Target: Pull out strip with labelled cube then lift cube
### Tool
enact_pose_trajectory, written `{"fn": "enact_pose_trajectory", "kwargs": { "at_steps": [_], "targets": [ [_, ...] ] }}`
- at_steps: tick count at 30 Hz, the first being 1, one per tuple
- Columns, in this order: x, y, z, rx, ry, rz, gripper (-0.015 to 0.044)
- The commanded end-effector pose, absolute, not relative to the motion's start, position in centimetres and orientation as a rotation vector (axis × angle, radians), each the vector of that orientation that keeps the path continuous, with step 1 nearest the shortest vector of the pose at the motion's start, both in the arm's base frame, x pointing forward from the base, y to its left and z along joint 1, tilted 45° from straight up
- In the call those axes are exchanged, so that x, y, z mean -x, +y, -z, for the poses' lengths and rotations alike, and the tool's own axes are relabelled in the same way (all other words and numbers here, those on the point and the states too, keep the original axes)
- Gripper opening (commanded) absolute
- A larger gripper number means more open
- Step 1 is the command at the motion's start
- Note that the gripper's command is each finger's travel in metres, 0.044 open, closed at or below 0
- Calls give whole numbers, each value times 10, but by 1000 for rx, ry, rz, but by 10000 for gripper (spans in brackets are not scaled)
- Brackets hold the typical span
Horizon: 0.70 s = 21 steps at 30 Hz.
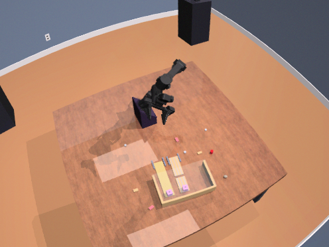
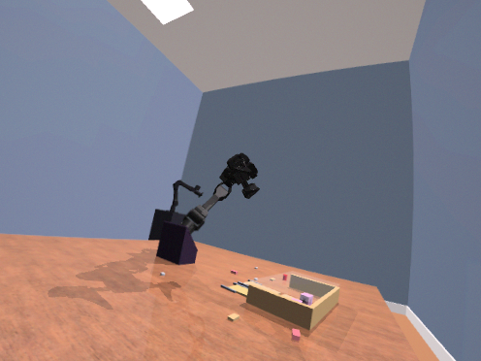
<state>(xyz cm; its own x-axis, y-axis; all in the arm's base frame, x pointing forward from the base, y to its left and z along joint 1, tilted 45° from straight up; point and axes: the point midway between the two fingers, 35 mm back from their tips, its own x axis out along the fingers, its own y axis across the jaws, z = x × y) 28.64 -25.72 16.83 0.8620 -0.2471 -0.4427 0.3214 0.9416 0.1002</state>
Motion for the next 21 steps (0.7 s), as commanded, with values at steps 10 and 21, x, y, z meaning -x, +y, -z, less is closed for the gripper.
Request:
{"fn": "enact_pose_trajectory", "kwargs": {
  "at_steps": [10,21],
  "targets": [
    [-295,-99,-84,-761,510,-157,400],
    [-296,-100,-83,-762,515,-157,374]
  ]
}}
